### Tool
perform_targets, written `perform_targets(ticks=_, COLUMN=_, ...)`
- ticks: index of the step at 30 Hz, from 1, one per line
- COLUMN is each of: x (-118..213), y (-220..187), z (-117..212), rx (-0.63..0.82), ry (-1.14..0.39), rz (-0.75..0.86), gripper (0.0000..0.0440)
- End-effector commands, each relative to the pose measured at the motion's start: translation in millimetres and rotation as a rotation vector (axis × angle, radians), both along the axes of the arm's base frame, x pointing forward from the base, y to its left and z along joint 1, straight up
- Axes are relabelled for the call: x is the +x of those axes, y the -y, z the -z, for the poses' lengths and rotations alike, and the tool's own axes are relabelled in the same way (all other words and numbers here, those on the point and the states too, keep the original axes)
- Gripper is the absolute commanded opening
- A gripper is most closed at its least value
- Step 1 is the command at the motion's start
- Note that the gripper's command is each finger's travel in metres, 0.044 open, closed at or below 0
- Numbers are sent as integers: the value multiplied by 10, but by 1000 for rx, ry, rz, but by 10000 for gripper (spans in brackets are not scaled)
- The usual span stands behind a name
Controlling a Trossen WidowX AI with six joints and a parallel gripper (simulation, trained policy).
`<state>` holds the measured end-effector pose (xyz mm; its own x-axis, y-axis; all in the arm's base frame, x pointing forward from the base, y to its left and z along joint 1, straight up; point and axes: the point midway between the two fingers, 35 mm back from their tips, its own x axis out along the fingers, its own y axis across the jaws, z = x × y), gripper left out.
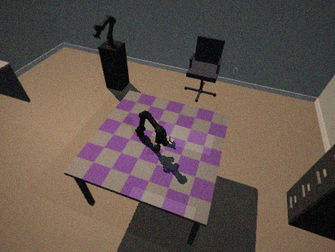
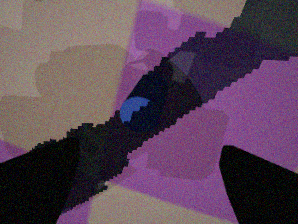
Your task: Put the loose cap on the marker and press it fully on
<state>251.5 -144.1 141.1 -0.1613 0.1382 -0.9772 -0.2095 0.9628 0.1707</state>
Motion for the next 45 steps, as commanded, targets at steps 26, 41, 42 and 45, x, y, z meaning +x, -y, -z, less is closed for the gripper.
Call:
perform_targets(ticks=26, x=-130, y=-125, z=732, rx=36, ry=-55, rz=-94, gripper=266)
perform_targets(ticks=41, x=-131, y=-135, z=700, rx=-25, ry=-14, rz=-133, gripper=52)
perform_targets(ticks=42, x=-112, y=-122, z=670, rx=-36, ry=-4, rz=-134, gripper=51)
perform_targets(ticks=45, x=-57, y=-95, z=578, rx=-65, ry=27, rz=-138, gripper=51)
